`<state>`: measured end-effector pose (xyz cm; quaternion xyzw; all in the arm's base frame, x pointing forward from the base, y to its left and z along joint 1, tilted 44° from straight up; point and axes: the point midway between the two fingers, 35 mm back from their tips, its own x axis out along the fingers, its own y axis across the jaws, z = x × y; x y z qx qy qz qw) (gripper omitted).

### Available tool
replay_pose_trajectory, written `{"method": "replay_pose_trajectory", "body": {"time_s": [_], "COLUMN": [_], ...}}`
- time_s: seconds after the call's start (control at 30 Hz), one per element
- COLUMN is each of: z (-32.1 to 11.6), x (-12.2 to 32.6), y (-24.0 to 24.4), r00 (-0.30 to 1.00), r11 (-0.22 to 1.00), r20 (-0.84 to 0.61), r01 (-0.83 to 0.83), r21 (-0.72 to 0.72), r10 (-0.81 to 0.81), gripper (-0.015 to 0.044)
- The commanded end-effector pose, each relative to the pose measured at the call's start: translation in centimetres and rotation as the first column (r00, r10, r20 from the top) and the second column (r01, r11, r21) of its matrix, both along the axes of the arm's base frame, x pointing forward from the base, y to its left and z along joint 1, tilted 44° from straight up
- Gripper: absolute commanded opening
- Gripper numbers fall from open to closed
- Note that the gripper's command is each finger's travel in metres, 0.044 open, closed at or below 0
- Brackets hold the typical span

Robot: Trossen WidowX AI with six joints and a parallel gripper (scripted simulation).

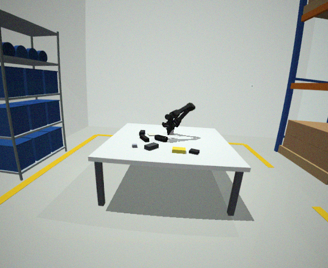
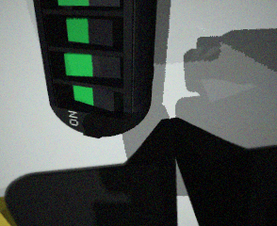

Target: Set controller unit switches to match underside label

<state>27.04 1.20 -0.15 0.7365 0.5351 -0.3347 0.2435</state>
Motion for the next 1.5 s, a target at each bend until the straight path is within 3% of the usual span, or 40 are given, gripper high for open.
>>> {"method": "replay_pose_trajectory", "body": {"time_s": [0.0,0.13,0.27,0.43,1.0,1.47], "z": [-0.2,0.0,0.0,-0.5,-5.5,-6.9], "x": [0.4,0.4,0.4,0.6,1.2,1.0], "y": [0.0,-0.1,-0.1,-0.7,-9.8,-9.1], "r00": [1.0,0.985,0.983,0.986,0.945,0.943], "r11": [1.0,0.993,0.992,0.995,0.997,0.996], "r20": [-0.022,-0.121,-0.13,-0.133,-0.321,-0.326], "r01": [0.022,0.117,0.126,0.097,-0.044,-0.048], "r21": [-0.003,-0.025,-0.027,-0.024,0.068,0.076], "r10": [-0.022,-0.119,-0.128,-0.099,0.063,0.071], "gripper": [0.0,0.0,0.0,0.0,0.0,0.0]}}
